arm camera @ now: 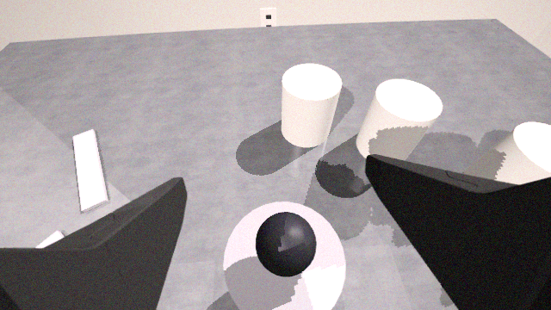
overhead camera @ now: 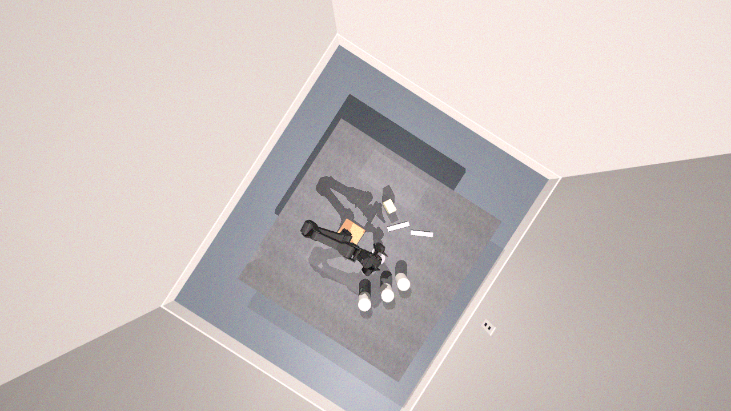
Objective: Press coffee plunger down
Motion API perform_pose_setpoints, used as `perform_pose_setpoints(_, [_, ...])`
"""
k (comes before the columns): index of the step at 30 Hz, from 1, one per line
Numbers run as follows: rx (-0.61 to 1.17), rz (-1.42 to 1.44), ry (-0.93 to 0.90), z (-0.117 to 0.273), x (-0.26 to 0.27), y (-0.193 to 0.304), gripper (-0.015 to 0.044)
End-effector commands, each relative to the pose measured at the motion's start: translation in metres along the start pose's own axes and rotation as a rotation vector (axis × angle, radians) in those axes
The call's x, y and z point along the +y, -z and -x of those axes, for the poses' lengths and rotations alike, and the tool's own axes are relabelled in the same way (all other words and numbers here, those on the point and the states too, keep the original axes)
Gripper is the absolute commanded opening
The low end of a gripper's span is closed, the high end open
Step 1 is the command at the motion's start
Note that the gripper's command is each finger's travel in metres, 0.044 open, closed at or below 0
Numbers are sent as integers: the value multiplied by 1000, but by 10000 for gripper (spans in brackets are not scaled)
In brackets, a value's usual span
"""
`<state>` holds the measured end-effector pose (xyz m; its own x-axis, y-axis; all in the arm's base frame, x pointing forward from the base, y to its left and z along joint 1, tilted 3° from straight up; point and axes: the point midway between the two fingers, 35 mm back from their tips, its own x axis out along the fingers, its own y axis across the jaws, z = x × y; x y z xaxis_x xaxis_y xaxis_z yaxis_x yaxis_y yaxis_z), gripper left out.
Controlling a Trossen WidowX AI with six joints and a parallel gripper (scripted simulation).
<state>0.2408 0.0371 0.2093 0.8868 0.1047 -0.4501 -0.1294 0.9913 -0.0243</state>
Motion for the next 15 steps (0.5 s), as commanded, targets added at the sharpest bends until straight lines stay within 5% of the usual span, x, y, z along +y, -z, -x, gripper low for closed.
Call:
perform_pose_setpoints(1, [-7, -1, 0, 32, 0, -31, 440])
perform_pose_setpoints(15, [-2, 1, -1, 45, 0, -38, 440])
